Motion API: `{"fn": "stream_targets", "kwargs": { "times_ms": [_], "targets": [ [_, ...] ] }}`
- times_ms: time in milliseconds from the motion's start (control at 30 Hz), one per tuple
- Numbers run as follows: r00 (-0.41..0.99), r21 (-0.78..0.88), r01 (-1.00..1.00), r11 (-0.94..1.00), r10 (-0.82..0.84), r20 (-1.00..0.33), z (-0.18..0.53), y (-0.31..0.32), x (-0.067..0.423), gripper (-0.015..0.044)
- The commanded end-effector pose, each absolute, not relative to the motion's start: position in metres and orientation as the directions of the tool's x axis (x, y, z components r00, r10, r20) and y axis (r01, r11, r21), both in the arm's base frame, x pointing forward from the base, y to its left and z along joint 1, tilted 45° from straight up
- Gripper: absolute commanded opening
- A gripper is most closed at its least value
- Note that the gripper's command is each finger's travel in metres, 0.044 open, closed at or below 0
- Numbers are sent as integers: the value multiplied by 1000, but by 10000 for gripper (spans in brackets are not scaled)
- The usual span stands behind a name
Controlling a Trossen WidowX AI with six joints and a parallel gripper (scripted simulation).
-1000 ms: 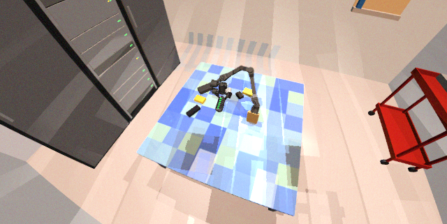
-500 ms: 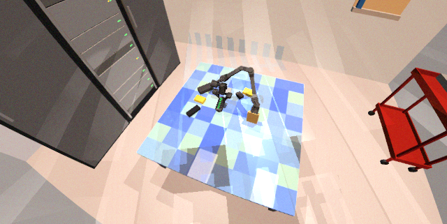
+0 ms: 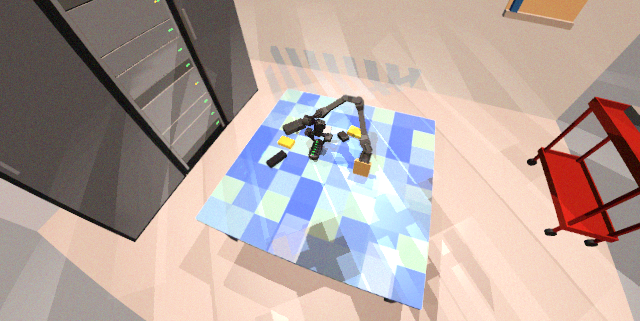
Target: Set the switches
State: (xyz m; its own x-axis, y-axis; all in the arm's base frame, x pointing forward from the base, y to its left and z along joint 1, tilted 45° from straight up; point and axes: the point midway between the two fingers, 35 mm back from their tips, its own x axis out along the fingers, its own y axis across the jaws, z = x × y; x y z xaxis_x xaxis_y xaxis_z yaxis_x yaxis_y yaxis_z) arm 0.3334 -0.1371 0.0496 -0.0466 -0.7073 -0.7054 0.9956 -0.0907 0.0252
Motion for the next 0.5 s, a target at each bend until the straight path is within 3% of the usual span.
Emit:
{"fn": "stream_targets", "kwargs": {
  "times_ms": [0, 467],
  "targets": [
    [-55, 6, 997, -83, -704, -708, 44, -139, 330, 338],
    [-53, 9, 996, -85, -705, -708, 42, -144, 330, 338]
  ]
}}
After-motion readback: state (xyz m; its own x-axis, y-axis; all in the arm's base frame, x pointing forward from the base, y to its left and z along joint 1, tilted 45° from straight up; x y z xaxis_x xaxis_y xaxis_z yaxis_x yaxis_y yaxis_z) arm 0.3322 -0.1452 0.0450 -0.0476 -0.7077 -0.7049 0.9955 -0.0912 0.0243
